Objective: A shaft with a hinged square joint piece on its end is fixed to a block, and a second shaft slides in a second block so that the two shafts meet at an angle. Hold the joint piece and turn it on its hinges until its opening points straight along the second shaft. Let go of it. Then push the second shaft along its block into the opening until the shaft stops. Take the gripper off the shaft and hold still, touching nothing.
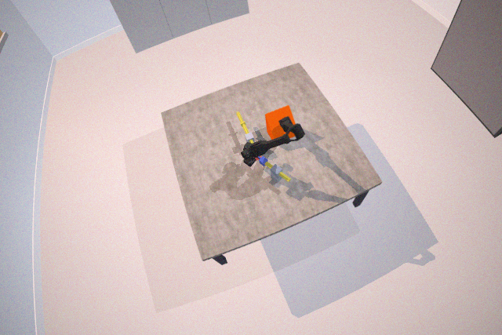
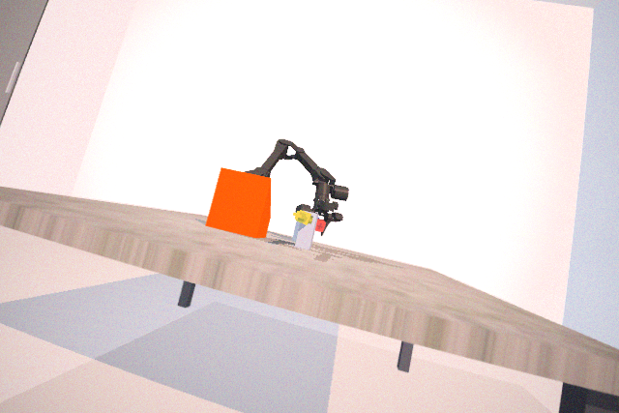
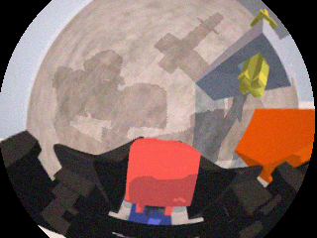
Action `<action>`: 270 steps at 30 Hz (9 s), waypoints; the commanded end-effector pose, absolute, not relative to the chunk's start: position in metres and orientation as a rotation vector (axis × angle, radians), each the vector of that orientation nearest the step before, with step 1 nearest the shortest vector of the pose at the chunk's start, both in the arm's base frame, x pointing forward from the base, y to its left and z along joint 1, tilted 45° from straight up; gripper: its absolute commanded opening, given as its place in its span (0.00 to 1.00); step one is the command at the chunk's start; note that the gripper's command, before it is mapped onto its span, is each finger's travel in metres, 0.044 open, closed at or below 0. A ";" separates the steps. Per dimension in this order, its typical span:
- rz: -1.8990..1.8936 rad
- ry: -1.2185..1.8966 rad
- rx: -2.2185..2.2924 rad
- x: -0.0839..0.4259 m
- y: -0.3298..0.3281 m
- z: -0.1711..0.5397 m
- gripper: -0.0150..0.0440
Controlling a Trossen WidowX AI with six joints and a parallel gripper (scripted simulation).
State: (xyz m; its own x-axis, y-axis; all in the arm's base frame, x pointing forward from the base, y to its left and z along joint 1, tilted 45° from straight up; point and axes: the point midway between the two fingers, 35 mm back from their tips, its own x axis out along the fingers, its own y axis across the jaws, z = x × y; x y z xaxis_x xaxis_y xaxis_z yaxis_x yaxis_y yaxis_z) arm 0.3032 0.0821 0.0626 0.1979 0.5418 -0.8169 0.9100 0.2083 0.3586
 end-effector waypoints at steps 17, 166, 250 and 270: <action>-0.464 1.469 1.462 0.303 0.082 0.063 0.25; -0.458 1.470 1.459 0.303 0.082 0.063 0.81; 0.453 1.436 0.775 0.303 -0.030 0.126 1.00; 0.094 1.709 1.369 0.306 -0.025 0.113 1.00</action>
